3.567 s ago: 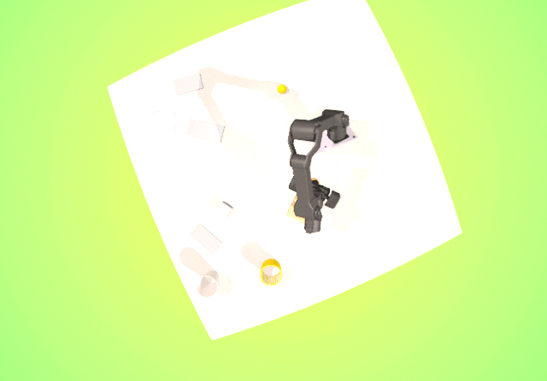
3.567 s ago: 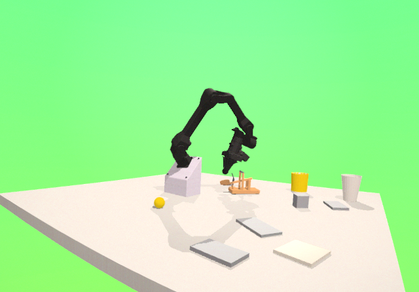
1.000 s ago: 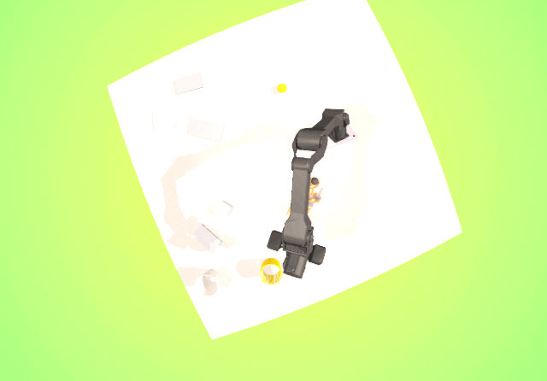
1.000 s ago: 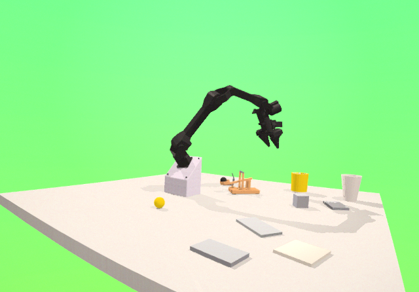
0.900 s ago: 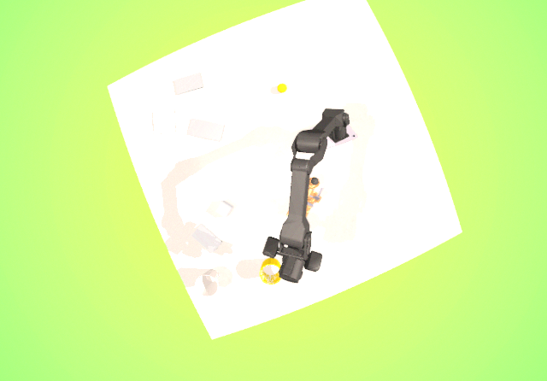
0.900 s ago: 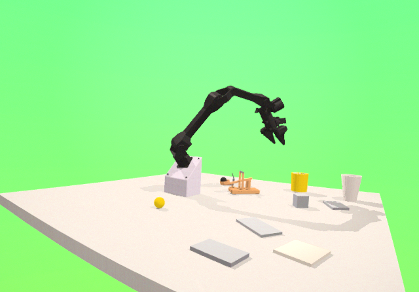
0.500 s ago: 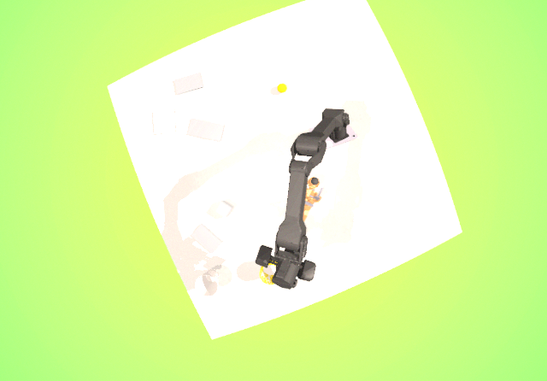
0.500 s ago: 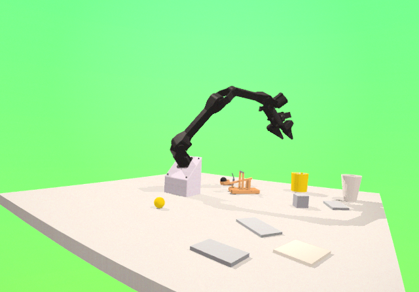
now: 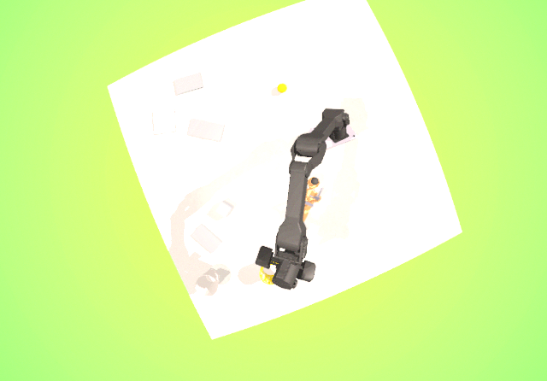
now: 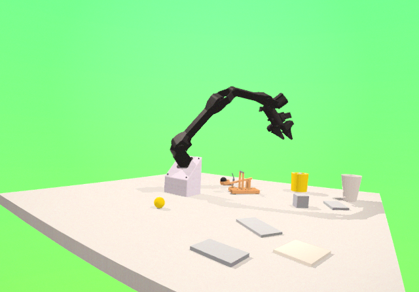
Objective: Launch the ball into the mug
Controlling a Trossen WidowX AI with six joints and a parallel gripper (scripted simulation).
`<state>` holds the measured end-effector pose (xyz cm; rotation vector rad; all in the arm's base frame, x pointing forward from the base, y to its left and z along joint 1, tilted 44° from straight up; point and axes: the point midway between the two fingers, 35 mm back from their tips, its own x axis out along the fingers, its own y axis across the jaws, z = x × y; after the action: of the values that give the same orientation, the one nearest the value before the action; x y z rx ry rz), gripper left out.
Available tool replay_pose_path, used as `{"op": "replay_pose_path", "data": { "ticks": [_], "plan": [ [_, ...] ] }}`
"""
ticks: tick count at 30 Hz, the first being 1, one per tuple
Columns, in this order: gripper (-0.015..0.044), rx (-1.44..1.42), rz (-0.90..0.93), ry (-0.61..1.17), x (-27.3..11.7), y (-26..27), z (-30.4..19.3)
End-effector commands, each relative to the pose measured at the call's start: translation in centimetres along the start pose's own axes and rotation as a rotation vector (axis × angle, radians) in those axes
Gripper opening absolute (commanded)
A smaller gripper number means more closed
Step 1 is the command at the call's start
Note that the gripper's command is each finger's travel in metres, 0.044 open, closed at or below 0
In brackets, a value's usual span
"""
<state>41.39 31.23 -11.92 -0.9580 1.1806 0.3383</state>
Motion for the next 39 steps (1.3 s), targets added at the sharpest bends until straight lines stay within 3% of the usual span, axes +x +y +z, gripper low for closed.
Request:
{"op": "replay_pose_path", "data": {
  "ticks": [1, 12, 24, 39],
  "plan": [
    [0.0282, -0.005, -0.004, 0.004, 0.3, 0.0, -0.1],
    [0.0000, -0.005, -0.004, 0.004, 0.3, 0.0, -0.1],
    [0.0000, -0.027, -0.004, 0.011, 0.2, 0.4, -0.4],
    [0.0000, -0.510, -0.022, 0.169, -0.5, 7.6, -7.2]
  ]
}}
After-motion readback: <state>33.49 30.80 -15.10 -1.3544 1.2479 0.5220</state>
